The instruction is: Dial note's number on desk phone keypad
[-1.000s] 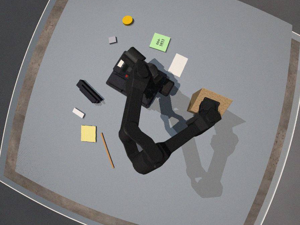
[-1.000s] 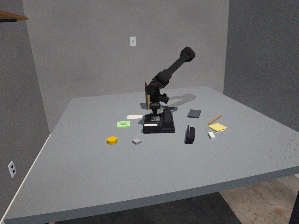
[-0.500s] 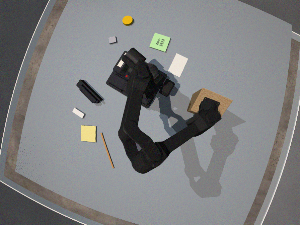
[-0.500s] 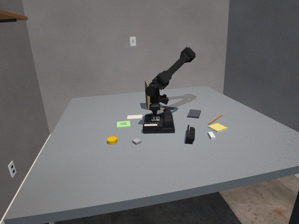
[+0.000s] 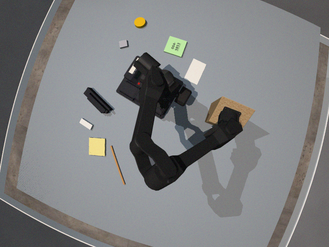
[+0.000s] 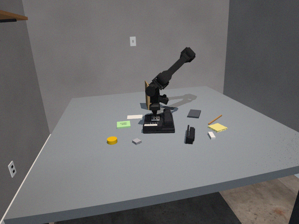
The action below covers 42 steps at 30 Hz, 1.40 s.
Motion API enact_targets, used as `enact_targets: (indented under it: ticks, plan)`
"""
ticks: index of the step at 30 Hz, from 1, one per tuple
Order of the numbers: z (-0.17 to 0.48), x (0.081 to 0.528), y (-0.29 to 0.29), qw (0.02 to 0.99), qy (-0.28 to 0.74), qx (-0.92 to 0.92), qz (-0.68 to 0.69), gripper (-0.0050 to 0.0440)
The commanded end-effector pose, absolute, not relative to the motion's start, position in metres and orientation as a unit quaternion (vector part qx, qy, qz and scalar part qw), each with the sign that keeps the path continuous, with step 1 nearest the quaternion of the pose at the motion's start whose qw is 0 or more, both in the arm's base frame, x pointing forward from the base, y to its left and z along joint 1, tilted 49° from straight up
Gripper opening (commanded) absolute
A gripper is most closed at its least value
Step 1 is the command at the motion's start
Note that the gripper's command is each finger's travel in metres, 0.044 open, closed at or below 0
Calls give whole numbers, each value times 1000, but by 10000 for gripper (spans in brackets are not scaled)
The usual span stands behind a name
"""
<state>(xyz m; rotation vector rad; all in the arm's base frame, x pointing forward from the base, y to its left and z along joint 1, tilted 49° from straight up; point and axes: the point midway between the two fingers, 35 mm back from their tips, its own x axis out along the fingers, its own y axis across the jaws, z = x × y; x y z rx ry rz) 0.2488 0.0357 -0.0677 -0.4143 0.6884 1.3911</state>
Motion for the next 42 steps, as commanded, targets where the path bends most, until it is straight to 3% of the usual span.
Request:
enact_targets:
  ticks: [1,42]
  plan:
    - [-68,248,37,694,308,-182,624,-50]
    - [-49,247,15,697,308,-179,623,-50]
